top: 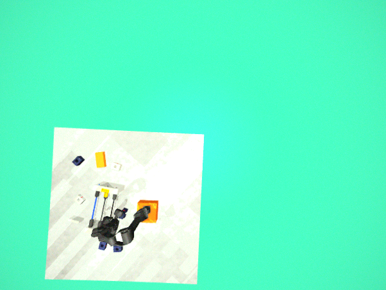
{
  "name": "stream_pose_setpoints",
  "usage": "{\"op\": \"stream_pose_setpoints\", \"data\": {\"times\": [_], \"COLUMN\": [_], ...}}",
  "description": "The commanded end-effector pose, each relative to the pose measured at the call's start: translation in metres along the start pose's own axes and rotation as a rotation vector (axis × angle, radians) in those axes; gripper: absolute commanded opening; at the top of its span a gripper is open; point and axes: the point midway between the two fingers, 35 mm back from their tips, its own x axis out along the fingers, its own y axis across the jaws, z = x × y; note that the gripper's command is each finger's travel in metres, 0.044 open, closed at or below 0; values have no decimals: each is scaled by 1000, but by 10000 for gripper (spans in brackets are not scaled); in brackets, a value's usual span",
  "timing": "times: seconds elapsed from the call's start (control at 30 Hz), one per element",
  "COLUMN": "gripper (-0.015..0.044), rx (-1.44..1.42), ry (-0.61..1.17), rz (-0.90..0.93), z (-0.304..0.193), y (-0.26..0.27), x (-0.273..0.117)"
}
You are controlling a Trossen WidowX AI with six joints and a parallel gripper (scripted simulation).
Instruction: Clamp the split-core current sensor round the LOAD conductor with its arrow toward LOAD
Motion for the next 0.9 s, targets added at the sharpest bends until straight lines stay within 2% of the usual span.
{"op": "stream_pose_setpoints", "data": {"times": [0.0, 0.03, 0.77, 0.87], "gripper": [387, 361, 215, 136], "rx": [0, 0, 0, 0], "ry": [-1, -1, -1, -1], "rz": [1, 1, 1, 1], "z": [0, 0, 0, 1], "y": [0, 0, 0, 1], "x": [-1, -1, -1, -5]}}
